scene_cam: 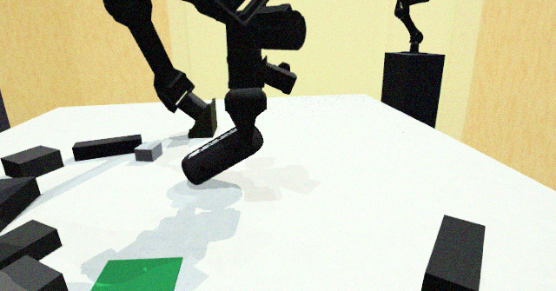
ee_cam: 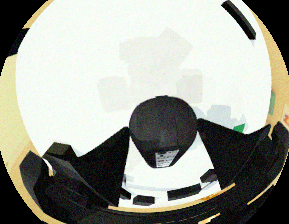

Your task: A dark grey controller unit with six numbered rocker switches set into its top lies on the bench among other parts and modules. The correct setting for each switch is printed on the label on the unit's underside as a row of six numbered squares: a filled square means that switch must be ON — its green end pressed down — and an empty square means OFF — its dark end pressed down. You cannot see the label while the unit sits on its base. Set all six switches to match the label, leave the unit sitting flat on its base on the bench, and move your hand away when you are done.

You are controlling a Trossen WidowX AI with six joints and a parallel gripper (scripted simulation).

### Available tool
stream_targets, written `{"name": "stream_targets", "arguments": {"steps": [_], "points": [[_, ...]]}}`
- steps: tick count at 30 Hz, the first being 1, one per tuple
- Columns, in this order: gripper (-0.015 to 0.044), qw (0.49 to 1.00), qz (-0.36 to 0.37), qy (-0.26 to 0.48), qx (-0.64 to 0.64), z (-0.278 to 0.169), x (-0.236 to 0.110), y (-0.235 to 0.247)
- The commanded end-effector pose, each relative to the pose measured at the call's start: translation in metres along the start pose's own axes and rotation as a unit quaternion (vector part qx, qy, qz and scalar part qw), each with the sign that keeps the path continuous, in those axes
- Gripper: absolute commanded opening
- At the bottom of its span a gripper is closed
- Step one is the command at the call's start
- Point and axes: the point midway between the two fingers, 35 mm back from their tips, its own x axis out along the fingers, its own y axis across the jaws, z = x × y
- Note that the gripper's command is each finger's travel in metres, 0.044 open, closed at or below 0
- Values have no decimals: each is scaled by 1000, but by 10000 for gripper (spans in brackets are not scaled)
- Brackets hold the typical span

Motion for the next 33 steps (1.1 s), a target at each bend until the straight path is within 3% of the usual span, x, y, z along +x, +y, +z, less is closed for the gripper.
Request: {"name": "stream_targets", "arguments": {"steps": [1, 33], "points": [[336, 1000, -2, -1, 2, -4, -5, 0], [336, 1000, -2, -1, 2, -24, -22, 1]]}}
